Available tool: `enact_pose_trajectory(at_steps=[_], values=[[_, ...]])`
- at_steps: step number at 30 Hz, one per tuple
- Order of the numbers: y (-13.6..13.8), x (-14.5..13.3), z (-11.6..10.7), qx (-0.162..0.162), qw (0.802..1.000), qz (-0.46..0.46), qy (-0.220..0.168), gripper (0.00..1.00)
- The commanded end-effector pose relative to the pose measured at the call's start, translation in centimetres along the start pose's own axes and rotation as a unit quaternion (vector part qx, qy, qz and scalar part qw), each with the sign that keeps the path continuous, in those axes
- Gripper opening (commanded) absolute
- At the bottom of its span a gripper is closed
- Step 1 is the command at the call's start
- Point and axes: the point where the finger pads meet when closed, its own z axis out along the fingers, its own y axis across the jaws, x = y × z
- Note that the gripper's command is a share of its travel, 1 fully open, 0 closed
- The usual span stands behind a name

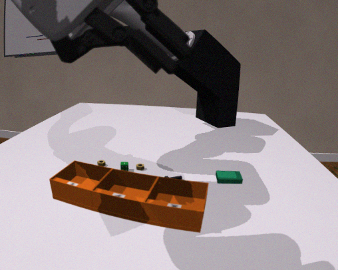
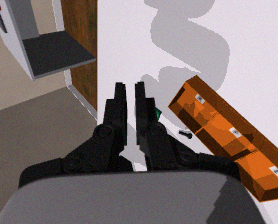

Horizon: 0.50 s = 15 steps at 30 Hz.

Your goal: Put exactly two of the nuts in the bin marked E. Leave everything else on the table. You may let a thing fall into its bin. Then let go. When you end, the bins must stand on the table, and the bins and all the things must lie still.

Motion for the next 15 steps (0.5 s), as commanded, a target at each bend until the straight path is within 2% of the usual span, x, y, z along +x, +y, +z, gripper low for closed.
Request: enact_pose_trajectory(at_steps=[1, 5, 6, 8, 10, 11, 14, 15], values=[[-1.2, -1.9, 0.7, -0.013, 1.0, 0.009, -0.022, 0.07], [-1.2, -1.8, 0.7, -0.013, 1.0, 0.009, -0.022, 0.07], [-1.6, -2.6, 1.0, -0.026, 0.999, 0.017, -0.042, 0.07], [-2.2, -3.7, 1.4, -0.028, 0.998, 0.018, -0.045, 0.07], [-2.2, -3.7, 1.4, -0.028, 0.998, 0.018, -0.045, 0.07], [-2.5, -4.5, 1.7, -0.044, 0.997, 0.026, -0.063, 0.07], [-3.0, -5.6, 2.1, -0.046, 0.996, 0.027, -0.065, 0.07], [-3.3, -6.4, 2.3, -0.063, 0.994, 0.035, -0.081, 0.07]])
